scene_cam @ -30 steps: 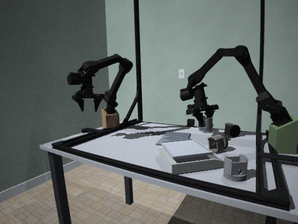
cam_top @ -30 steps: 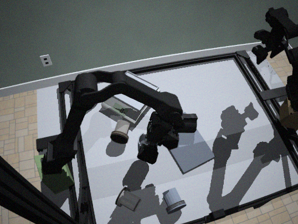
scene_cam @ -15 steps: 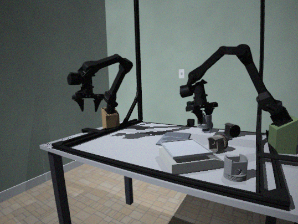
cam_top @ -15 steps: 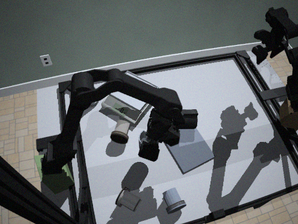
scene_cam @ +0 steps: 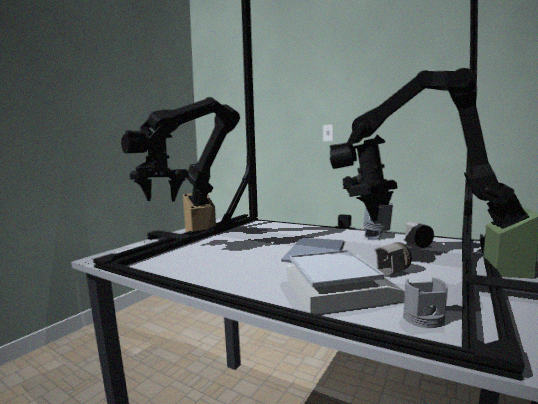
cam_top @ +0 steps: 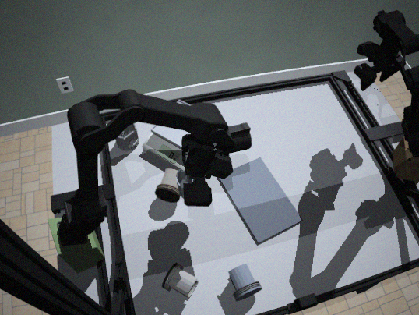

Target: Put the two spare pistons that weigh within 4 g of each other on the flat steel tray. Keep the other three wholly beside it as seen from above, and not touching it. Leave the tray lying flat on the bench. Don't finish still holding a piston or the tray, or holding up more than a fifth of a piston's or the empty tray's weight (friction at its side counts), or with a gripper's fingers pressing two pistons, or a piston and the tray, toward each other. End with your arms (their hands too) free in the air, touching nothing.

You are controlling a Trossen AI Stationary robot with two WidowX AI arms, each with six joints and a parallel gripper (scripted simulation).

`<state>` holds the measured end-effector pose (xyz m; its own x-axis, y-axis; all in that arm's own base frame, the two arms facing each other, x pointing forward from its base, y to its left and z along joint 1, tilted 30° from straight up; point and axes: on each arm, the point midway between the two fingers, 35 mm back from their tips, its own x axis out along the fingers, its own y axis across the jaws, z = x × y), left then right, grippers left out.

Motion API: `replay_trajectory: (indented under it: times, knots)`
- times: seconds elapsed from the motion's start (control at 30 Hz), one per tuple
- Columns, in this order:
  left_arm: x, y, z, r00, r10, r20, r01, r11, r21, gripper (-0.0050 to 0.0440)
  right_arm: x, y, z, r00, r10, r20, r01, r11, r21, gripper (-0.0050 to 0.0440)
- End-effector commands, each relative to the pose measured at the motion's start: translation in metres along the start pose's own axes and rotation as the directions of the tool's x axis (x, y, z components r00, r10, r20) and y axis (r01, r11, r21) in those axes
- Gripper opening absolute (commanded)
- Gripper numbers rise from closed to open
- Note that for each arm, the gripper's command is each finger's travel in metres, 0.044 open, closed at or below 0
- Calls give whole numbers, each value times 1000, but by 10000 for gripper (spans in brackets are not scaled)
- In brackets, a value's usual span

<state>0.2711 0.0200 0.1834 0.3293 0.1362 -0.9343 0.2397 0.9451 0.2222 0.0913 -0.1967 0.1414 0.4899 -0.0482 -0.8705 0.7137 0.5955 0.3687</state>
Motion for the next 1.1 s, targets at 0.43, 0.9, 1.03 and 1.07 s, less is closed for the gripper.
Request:
replay_trajectory:
  times: [0.43,0.9,1.03,1.07]
  knots:
    - [-11,47,-57,995,-31,92,63,924,-376,158,0,1,0,1000,5,2,-5,1000,-5,440]
    - [-17,85,-103,986,-36,162,132,761,-635,158,0,1,0,1000,5,2,-5,1000,-5,440]
    - [-19,98,-118,982,-32,186,156,689,-707,158,0,1,0,1000,5,2,-5,1000,-5,440]
    - [-19,101,-122,981,-31,191,162,670,-724,158,0,1,0,1000,5,2,-5,1000,-5,440]
